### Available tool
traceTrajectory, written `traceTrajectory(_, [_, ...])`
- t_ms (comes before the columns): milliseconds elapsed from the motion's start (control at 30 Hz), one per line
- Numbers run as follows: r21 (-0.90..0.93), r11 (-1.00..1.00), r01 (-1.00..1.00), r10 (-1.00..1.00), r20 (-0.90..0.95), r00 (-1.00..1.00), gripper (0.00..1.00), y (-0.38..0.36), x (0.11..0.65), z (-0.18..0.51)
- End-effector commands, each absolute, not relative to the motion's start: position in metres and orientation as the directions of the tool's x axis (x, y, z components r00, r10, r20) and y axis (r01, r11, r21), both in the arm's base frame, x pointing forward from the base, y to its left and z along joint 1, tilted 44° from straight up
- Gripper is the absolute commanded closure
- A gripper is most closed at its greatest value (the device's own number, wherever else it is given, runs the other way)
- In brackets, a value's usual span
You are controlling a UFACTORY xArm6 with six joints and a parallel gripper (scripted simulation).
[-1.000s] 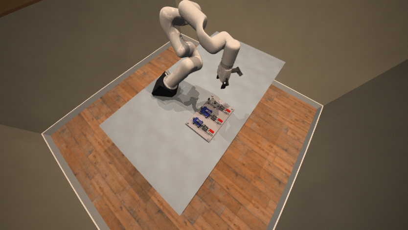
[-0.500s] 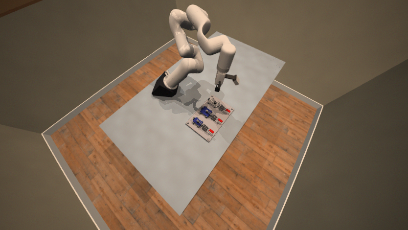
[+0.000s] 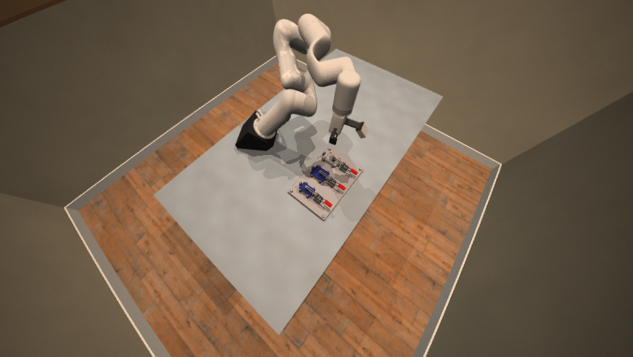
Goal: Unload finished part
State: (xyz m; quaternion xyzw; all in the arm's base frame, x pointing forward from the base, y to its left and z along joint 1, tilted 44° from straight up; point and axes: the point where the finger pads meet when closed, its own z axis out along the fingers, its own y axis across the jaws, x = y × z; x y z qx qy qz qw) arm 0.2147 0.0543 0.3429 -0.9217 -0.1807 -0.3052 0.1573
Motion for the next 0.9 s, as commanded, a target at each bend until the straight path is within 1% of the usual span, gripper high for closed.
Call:
traceTrajectory(0, [-0.180,-0.885,0.429,0.235,0.621,0.747,0.00,0.054,0.215,0.344])
traceTrajectory(100, [-0.180,-0.885,0.429,0.235,0.621,0.747,0.00,0.054,0.215,0.344])
traceTrajectory(167, [-0.276,-0.907,0.318,0.092,0.608,0.789,0.00,0.047,0.218,0.341])
traceTrajectory(333, [-0.356,-0.908,0.222,-0.034,0.589,0.807,0.00,0.040,0.221,0.339])
traceTrajectory(833, [-0.364,-0.907,0.212,-0.047,0.587,0.808,0.00,0.040,0.221,0.339])
traceTrajectory(867, [-0.364,-0.907,0.211,-0.048,0.587,0.808,1.00,0.040,0.221,0.339])
